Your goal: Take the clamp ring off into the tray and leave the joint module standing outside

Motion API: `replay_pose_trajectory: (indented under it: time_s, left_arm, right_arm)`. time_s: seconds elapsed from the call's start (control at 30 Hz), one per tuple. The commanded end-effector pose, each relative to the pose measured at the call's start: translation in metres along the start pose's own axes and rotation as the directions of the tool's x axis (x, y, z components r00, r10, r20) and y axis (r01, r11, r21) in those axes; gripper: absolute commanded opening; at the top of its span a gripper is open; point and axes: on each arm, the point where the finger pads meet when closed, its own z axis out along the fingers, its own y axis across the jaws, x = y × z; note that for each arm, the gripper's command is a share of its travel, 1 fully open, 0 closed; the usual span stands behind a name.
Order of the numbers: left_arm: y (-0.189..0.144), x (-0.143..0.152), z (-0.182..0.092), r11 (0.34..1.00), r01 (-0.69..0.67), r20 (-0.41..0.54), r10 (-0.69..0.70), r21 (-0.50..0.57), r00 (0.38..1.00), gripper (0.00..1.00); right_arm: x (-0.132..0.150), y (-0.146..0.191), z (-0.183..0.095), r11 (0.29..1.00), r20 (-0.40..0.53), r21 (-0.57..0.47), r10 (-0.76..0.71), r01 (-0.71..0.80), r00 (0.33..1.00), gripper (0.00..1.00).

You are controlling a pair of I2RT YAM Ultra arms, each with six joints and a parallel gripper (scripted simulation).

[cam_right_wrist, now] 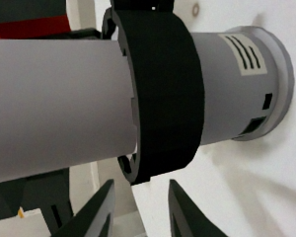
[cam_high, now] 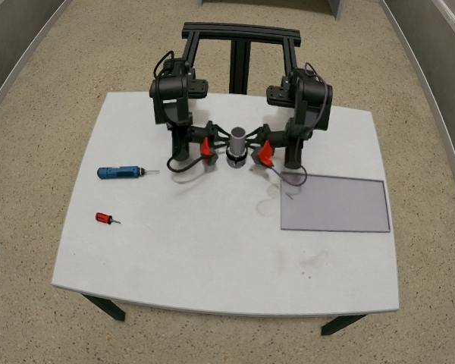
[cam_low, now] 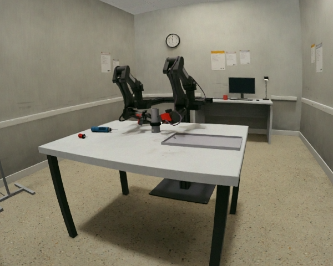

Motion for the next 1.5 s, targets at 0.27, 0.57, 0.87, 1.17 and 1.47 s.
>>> replay_pose_trajectory:
  time_s: [0.27,0.57,0.87,1.17,1.47]
  left_arm:
    - [-0.01,0.017,0.002,0.999,0.029,-0.03,-0.028,0.034,0.999,0.3]
    - [-0.008,0.016,0.003,0.999,0.031,-0.025,-0.03,0.03,0.999,0.3]
    - [-0.006,0.014,0.005,0.999,0.029,-0.024,-0.029,0.024,0.999,0.3]
    - [-0.006,0.011,0.006,1.0,0.018,-0.019,-0.017,0.018,1.0,0.3]
    - [-0.005,0.013,0.01,1.0,0.027,-0.024,-0.027,0.015,0.999,0.3]
  right_arm:
    - [0.011,0.014,0.0,0.999,-0.025,-0.034,-0.013,0.012,1.0,0.3]
    - [0.011,0.012,0.001,0.999,-0.023,-0.032,-0.014,0.013,1.0,0.3]
    - [0.013,0.007,0.003,1.0,-0.028,-0.025,0.015,-0.016,1.0,0.3]
    - [0.014,0.006,0.005,1.0,-0.028,-0.021,0.021,-0.022,0.999,0.3]
    - [0.013,0.004,0.008,1.0,-0.026,-0.012,0.021,-0.022,0.999,0.3]
